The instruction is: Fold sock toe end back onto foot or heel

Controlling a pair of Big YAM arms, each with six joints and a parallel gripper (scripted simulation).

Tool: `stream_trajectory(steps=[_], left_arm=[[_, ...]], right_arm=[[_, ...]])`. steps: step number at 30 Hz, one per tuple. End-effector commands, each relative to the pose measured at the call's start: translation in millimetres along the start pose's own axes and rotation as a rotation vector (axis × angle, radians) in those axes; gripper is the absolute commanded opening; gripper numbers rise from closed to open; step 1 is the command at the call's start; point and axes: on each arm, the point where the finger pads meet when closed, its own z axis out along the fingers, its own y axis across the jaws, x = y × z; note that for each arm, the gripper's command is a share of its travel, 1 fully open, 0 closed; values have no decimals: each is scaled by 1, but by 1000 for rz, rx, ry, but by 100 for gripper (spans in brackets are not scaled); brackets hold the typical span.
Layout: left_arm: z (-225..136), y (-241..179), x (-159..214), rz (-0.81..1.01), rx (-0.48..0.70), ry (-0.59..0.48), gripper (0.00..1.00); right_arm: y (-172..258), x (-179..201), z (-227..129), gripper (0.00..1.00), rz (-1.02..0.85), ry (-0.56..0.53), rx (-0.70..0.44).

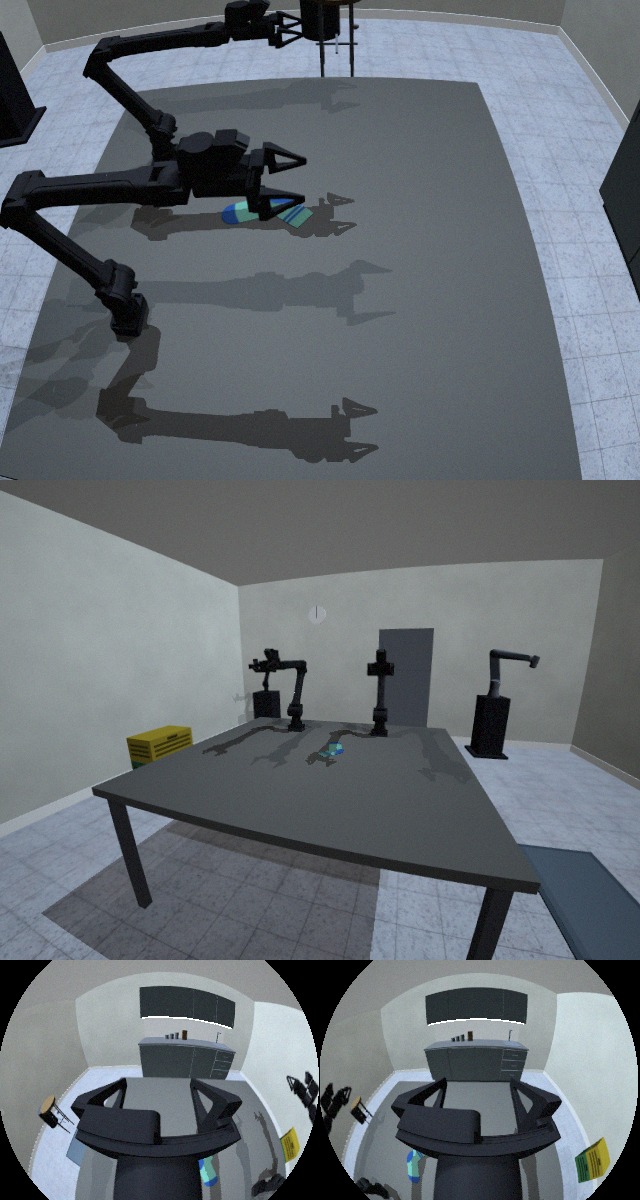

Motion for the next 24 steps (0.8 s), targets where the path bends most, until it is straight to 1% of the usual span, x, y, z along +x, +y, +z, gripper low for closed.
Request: stream_trajectory(steps=[1, 18, 19, 21, 24], left_arm=[[-1, 0, -8, -2, -2, -15, 100], [-1, 0, -8, -2, -2, -15, 100], [-4, -1, 0, 10, 1, 1, 89], [-8, -7, 8, 40, 18, 21, 66], [-18, -19, 29, 104, 58, 72, 33]], right_arm=[[0, -10, -2, 100, 0, -20, 1], [0, -10, -2, 100, 0, -20, 1], [1, 3, -1, 100, -21, 8, -1], [7, 18, 3, 100, -80, 47, -22], [21, 52, 5, 100, -185, 129, -87]])
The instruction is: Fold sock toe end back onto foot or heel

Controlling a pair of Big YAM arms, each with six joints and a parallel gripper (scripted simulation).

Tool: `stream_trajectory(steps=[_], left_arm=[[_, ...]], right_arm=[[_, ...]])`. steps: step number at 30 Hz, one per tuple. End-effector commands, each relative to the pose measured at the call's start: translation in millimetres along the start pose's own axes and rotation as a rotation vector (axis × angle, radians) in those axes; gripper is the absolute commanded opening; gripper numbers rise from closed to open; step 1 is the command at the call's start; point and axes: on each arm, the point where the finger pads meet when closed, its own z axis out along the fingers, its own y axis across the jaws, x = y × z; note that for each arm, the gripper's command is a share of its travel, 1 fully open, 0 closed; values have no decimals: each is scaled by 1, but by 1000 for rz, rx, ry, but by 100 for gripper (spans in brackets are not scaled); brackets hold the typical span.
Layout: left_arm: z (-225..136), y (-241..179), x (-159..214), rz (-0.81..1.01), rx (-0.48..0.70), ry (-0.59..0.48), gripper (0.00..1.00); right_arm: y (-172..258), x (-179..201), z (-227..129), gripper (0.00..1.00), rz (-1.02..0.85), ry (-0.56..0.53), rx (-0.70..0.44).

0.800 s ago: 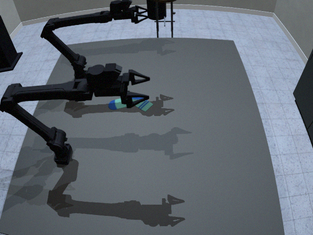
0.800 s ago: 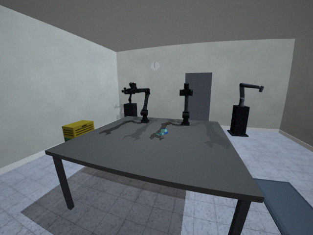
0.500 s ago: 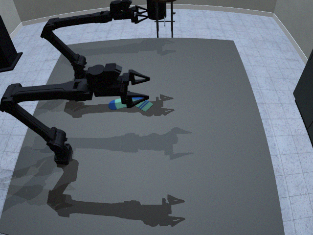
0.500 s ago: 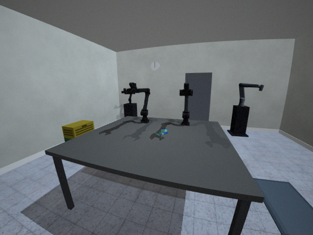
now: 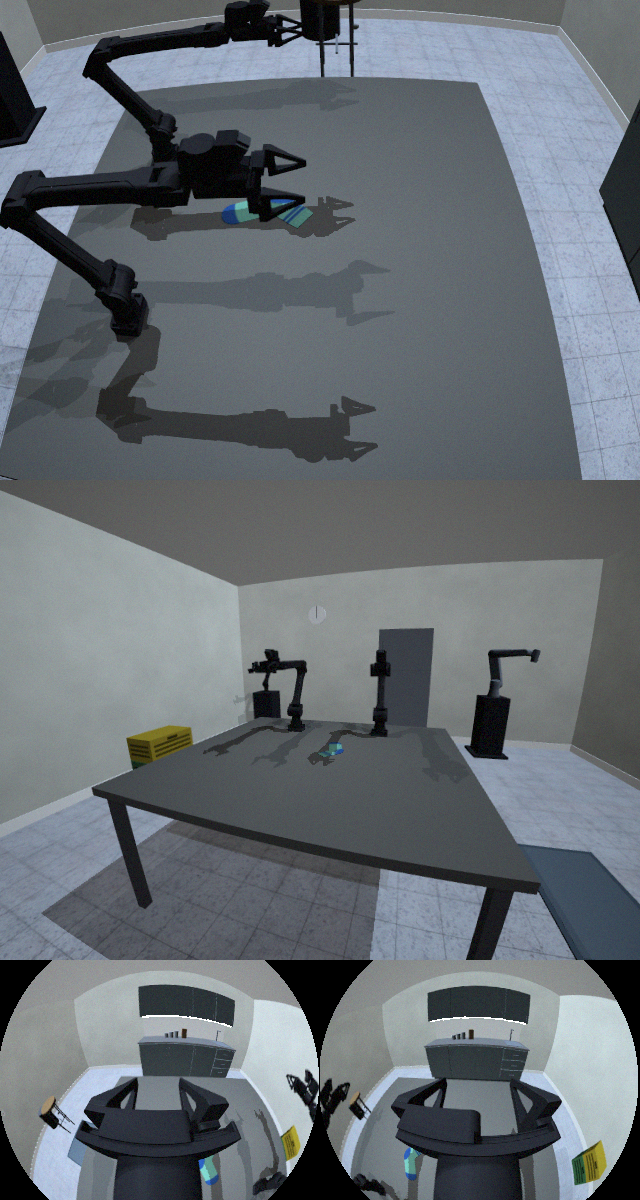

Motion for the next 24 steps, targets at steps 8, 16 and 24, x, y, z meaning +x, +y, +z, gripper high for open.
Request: stream_trajectory(steps=[8, 16, 24], left_arm=[[-53, -67, 88, 246, 247, 211, 33], [-89, -116, 143, 364, 459, 330, 33], [-141, -181, 223, 441, 761, 529, 33]], right_arm=[[68, 115, -1, 100, -373, 282, -346], [104, 185, -28, 100, -521, 400, -605], [143, 239, -70, 100, -628, 450, -929]])
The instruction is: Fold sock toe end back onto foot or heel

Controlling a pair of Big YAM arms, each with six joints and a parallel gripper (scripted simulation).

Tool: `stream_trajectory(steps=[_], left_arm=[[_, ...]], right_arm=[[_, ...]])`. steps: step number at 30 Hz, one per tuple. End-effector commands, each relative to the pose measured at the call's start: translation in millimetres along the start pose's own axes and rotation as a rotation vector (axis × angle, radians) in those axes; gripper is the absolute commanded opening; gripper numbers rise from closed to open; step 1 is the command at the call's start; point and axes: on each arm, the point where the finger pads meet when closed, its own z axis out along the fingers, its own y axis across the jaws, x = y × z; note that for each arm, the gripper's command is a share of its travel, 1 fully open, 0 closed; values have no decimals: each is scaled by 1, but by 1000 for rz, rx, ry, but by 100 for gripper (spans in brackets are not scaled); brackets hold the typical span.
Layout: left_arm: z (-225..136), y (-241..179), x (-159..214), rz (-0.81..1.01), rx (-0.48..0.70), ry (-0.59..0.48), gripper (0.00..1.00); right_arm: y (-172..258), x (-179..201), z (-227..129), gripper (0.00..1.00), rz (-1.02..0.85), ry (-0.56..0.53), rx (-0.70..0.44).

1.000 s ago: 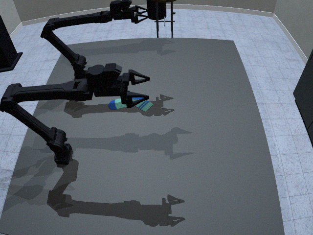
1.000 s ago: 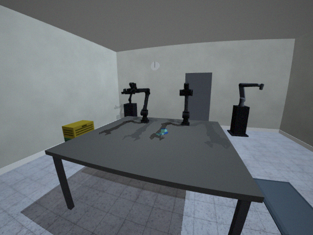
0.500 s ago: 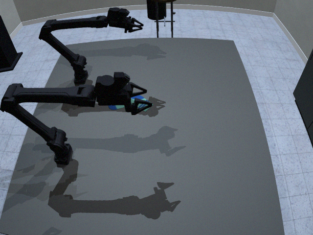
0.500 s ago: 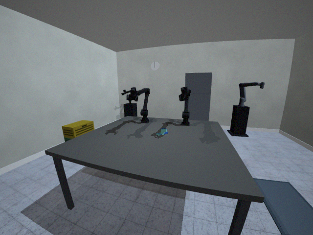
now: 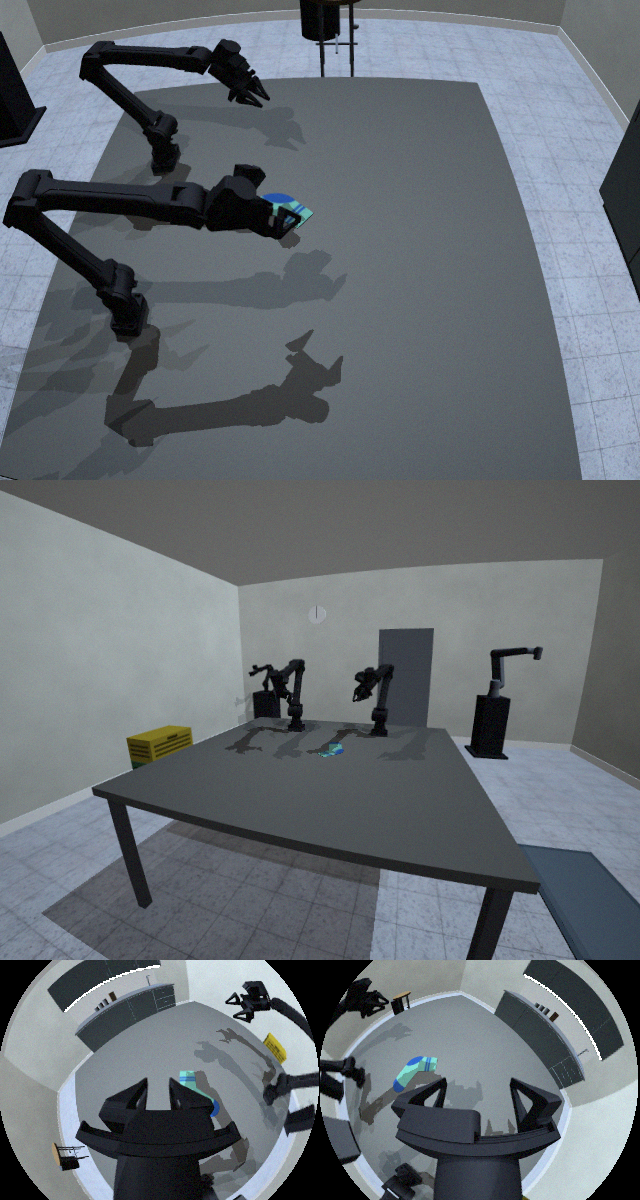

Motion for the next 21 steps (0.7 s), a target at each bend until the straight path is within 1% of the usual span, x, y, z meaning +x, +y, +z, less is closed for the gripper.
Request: stream_trajectory(steps=[1, 3, 4, 7, 11, 13, 16, 18, 20, 21], left_arm=[[16, -76, 43, 106, 224, 150, 33], [16, -76, 43, 106, 224, 150, 33], [17, -90, 49, 117, 271, 172, 33], [19, -136, 79, 146, 418, 266, 33], [28, -177, 106, 201, 514, 360, 33], [41, -197, 114, 252, 532, 394, 33], [63, -215, 105, 309, 523, 407, 33], [75, -228, 112, 351, 521, 445, 33], [75, -228, 112, 351, 521, 445, 33], [80, -235, 119, 371, 520, 470, 33]], right_arm=[[52, 22, 19, 100, -214, 62, -234], [52, 22, 19, 100, -214, 62, -234], [60, 23, 19, 100, -242, 53, -271], [96, 42, 20, 100, -289, 40, -413], [141, 62, 14, 100, -328, -4, -589], [158, 66, 9, 100, -346, -40, -663], [181, 67, 1, 100, -366, -105, -761], [196, 68, -6, 100, -368, -151, -820], [196, 68, -6, 100, -368, -151, -820], [200, 65, -8, 100, -369, -176, -843]])
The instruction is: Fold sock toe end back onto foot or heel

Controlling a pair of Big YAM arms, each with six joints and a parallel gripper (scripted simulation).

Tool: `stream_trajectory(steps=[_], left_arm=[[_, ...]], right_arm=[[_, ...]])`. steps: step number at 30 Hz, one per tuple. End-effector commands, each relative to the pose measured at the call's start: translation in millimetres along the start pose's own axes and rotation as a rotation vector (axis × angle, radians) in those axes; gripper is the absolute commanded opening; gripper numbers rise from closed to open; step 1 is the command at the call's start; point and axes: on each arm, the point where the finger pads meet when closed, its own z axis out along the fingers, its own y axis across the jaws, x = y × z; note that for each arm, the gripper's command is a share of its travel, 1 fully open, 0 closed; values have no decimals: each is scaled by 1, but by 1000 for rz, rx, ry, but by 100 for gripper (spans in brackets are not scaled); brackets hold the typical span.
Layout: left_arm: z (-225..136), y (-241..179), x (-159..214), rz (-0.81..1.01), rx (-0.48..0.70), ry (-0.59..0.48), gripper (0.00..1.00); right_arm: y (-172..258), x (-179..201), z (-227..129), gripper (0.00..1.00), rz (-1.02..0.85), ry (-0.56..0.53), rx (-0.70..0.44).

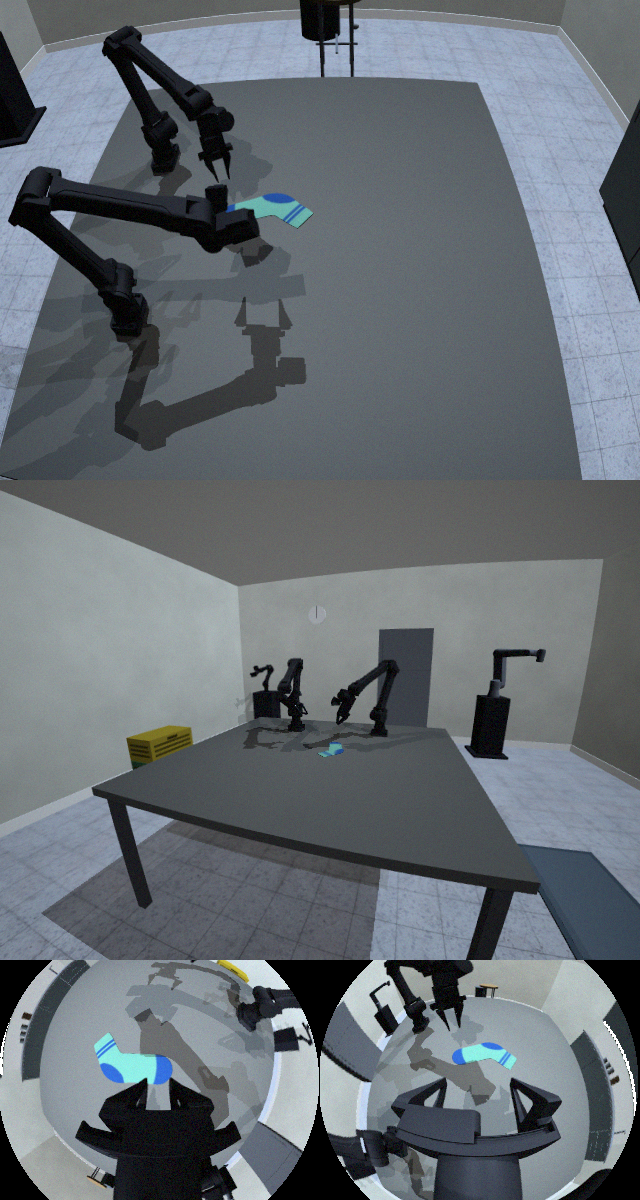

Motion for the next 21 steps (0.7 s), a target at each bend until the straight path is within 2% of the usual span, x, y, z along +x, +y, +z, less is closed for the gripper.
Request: stream_trajectory(steps=[1, 6, 11, 14, 21], left_arm=[[40, 0, -29, 60, -14, 61, 33], [82, -17, -8, 122, -8, 248, 33], [108, -29, 16, 177, -8, 407, 33], [114, -31, 22, 194, -11, 454, 33], [121, -28, 34, 191, -18, 481, 33]], right_arm=[[28, -8, 14, 100, -140, -56, -168], [49, -14, 18, 100, -112, -137, -231], [57, -13, 20, 100, -61, -157, -250], [52, -17, 19, 100, -73, -159, -243], [52, -19, 17, 100, -82, -158, -238]])
